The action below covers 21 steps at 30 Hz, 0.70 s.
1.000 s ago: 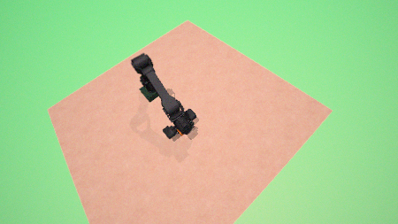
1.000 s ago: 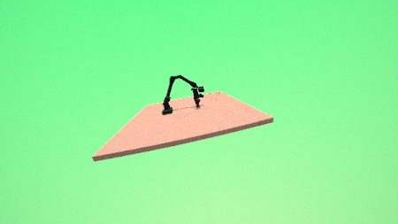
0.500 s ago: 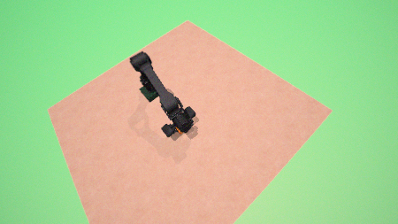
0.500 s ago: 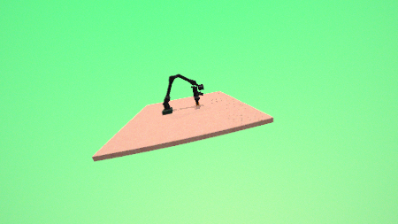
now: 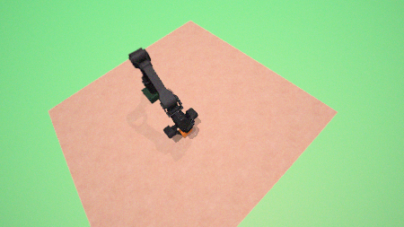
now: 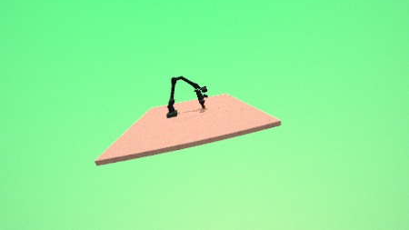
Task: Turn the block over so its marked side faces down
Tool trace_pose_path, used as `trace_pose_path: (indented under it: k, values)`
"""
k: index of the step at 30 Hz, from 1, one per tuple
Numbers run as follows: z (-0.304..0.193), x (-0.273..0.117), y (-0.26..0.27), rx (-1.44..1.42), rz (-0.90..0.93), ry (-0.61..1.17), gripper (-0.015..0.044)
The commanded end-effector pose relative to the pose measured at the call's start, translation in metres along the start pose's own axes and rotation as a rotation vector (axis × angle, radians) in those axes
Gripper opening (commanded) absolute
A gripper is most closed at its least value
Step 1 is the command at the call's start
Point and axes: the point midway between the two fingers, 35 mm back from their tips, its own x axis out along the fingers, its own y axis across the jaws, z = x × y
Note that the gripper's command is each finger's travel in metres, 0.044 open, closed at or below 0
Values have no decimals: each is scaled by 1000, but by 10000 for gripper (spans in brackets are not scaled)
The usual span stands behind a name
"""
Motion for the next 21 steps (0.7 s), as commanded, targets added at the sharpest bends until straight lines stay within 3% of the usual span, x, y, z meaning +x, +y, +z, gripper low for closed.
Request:
trace_pose_path:
  k: [1, 21]
  values:
    - [1, 0, 0, -2, 5, -66, 0]
    - [-5, -2, 0, 1, 5, -378, 0]
